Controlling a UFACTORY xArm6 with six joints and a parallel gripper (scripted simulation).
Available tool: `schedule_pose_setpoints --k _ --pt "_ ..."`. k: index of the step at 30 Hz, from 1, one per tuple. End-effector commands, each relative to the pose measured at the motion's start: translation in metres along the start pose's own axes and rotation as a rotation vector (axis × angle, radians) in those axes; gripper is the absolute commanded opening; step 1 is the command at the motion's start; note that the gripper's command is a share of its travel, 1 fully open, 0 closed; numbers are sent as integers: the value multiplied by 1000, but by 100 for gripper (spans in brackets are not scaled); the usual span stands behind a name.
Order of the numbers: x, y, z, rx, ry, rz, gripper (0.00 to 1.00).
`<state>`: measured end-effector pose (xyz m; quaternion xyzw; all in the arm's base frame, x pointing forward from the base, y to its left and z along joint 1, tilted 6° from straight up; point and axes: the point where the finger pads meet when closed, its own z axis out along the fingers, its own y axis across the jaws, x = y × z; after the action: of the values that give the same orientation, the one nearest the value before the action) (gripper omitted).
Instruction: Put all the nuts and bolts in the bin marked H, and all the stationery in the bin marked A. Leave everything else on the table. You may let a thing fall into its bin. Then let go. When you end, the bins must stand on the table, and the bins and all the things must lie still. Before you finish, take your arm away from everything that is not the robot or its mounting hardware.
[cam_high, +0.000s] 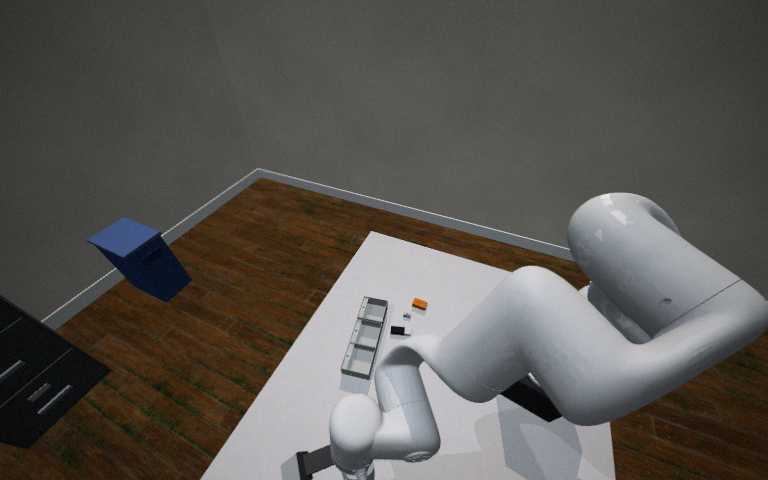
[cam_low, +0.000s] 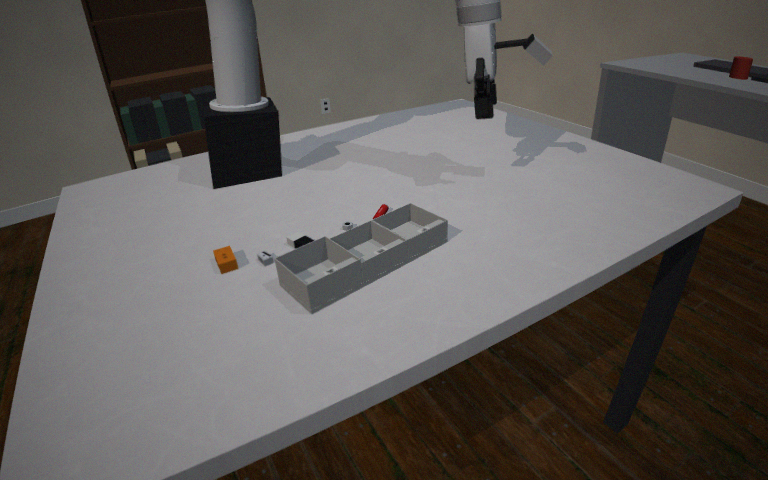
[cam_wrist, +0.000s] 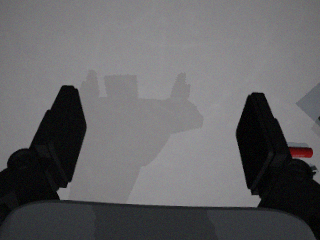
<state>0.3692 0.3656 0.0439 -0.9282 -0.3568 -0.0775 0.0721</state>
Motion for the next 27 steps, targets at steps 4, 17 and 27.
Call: schedule_pose_setpoints --k 4,17,27 --pt "2 0 -1 0 4 0 100" --pt "2 0 -1 0 4 0 100" --pt "10 -2 -68 0 5 0 7"
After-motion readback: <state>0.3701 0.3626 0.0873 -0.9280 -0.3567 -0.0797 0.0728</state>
